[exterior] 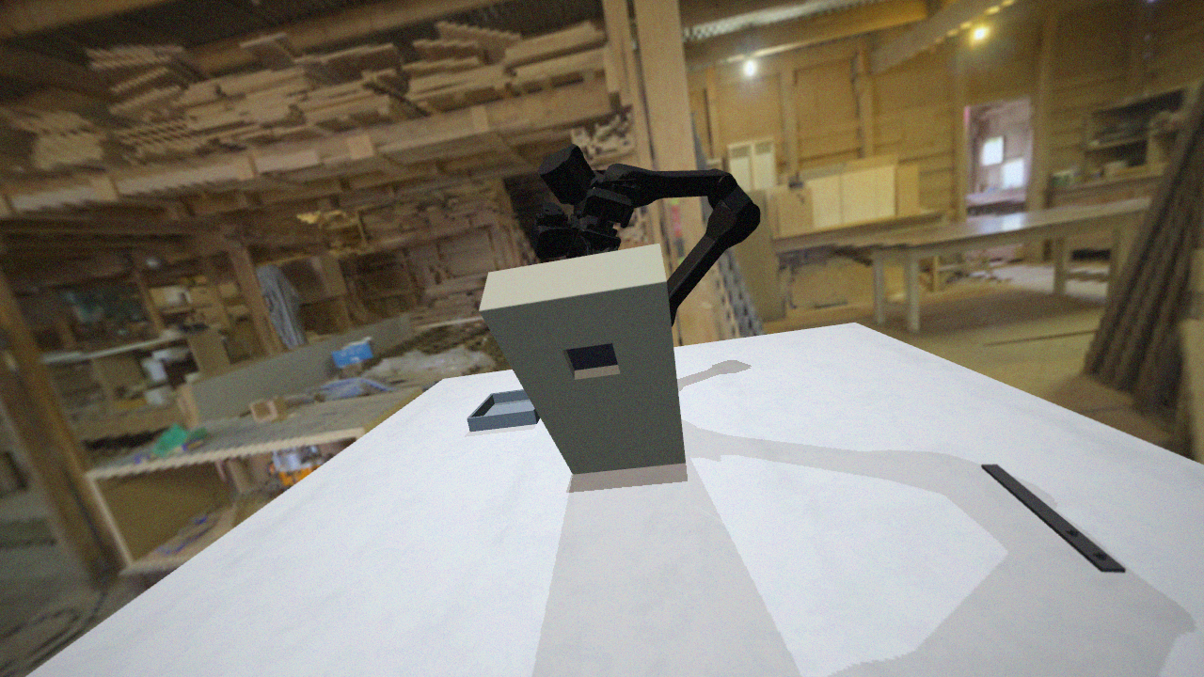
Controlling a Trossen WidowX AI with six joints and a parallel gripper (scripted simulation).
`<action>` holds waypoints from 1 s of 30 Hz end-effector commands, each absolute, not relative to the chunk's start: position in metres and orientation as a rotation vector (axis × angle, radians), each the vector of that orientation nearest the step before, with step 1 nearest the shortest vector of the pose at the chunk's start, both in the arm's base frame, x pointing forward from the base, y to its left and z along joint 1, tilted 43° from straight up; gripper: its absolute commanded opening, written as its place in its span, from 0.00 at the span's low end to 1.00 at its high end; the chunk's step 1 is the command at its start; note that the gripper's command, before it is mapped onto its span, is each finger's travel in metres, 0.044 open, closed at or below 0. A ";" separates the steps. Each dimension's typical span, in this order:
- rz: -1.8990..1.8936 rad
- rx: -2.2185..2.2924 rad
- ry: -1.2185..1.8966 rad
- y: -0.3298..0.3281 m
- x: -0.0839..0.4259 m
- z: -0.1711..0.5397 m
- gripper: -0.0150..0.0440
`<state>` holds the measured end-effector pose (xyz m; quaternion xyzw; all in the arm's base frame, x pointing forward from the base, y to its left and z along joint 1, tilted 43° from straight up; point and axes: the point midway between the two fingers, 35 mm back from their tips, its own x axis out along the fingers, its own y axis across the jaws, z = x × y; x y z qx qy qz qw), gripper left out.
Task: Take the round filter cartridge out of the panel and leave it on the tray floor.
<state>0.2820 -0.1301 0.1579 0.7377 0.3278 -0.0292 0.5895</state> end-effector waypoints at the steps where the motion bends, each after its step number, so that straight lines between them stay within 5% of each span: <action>1: -0.061 1.712 0.757 -0.126 0.277 0.155 0.25; 21: -0.061 1.713 0.758 -0.089 0.243 0.112 0.25; 25: -0.070 1.723 0.767 -0.091 0.246 0.113 0.43; 30: -0.070 1.723 0.767 -0.091 0.246 0.113 0.44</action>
